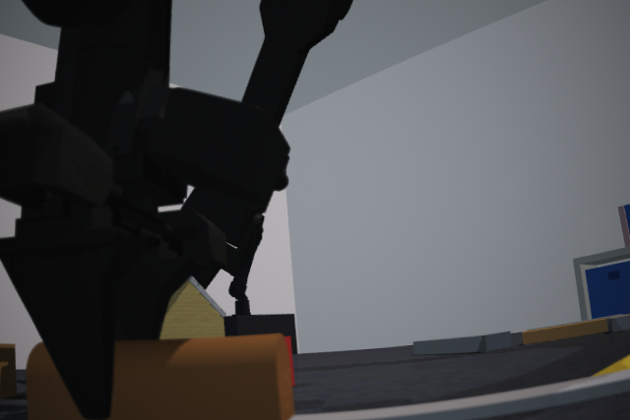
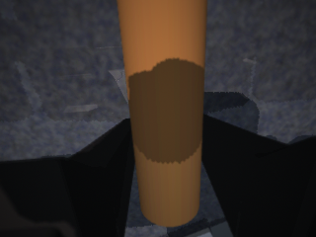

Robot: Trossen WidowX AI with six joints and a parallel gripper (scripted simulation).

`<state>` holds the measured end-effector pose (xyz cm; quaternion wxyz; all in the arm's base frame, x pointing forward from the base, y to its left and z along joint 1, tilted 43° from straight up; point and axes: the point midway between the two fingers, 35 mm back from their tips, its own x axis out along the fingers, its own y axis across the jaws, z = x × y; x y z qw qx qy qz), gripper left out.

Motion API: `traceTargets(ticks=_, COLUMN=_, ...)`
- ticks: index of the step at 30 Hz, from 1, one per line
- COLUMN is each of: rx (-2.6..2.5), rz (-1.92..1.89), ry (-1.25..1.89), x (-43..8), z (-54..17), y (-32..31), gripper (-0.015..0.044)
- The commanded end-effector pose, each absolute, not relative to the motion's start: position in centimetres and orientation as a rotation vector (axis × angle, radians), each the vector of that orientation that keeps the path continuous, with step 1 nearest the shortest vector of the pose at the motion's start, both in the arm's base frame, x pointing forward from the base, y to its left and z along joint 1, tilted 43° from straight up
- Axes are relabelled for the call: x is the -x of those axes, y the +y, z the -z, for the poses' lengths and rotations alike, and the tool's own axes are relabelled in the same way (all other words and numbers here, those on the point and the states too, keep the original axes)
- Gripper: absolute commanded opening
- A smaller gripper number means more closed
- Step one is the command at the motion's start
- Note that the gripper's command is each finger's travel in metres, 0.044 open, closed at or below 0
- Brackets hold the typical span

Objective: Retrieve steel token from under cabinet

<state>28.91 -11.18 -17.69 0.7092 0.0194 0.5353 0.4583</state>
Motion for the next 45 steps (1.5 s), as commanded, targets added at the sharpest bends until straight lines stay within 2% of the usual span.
traceTargets(ticks=1, rx=-0.039, rz=-1.019, ry=1.188, x=-29.7, z=17.3, y=-10.7, gripper=0.0)
traceTargets(ticks=45, rx=-0.043, rz=-1.023, ry=1.185, x=-36.9, z=13.4, y=-6.3, gripper=0.0)
